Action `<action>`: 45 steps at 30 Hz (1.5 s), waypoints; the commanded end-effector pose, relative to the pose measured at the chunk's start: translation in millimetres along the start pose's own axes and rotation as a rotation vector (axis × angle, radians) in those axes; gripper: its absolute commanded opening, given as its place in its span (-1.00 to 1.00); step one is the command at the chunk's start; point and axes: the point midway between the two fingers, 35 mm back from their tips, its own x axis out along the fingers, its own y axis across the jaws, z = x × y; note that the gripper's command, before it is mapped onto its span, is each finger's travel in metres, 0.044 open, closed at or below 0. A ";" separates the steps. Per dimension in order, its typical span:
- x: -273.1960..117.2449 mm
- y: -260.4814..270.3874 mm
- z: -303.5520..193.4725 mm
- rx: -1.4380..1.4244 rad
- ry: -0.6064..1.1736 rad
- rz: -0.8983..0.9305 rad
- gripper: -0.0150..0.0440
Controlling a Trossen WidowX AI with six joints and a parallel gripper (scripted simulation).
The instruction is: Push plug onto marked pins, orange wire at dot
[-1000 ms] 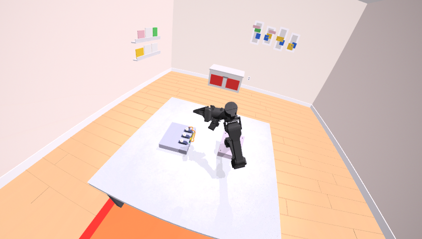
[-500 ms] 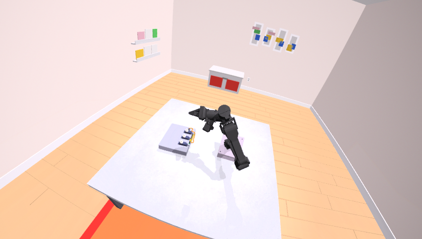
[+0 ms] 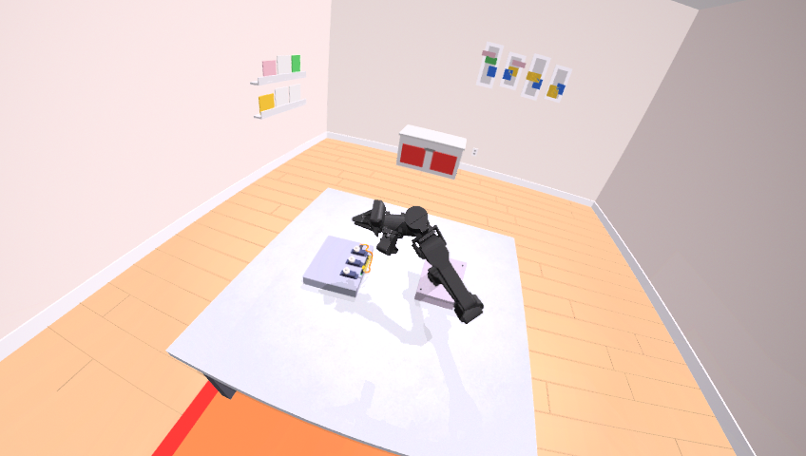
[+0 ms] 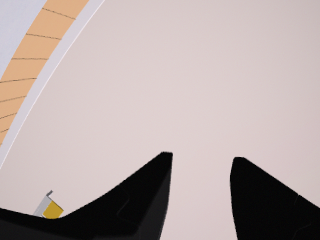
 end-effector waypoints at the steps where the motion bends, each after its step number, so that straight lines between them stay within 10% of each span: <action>1: 4.5 4.2 4.2 0.055 0.001 -0.006 -0.10; 45: 59.1 71.0 65.2 0.845 -0.050 -0.041 -0.10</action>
